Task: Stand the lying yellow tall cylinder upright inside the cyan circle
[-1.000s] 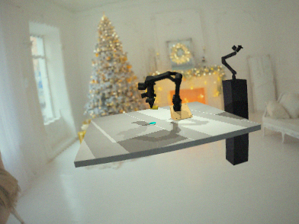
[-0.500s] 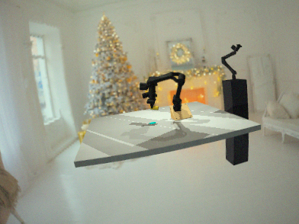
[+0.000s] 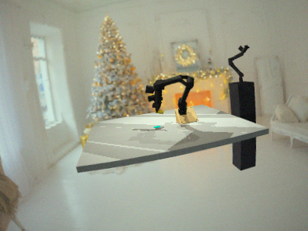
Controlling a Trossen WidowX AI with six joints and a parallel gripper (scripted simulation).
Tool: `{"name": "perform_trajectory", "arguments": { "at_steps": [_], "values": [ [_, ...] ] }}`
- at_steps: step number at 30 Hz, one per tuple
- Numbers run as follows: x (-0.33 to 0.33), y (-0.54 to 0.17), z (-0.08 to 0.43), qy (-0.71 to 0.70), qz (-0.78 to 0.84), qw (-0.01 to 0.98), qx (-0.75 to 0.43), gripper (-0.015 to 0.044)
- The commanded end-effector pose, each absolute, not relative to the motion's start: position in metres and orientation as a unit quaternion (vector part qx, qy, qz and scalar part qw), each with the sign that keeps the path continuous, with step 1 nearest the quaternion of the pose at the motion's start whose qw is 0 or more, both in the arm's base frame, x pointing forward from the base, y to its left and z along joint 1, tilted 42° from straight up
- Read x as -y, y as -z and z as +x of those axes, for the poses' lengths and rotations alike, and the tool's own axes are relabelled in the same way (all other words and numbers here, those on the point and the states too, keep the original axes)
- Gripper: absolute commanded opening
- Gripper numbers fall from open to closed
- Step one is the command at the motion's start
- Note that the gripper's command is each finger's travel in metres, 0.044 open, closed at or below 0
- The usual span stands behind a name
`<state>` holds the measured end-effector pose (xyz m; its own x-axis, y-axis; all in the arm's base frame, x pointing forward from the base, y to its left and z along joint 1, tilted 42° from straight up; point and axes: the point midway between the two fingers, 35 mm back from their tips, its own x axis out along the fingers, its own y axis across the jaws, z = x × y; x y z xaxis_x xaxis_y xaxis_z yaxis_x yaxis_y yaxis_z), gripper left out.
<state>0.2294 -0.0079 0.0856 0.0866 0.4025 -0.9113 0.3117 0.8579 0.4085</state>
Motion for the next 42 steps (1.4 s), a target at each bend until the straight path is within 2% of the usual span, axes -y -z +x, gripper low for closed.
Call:
{"name": "perform_trajectory", "arguments": {
  "at_steps": [1,42],
  "values": [
    [0.0079,-0.0856,0.2278,-0.024,0.26,0.696,-0.669,0.0105],
    [0.0054,-0.0832,0.2192,0.044,0.232,0.771,-0.591,0.0105]
  ]
}}
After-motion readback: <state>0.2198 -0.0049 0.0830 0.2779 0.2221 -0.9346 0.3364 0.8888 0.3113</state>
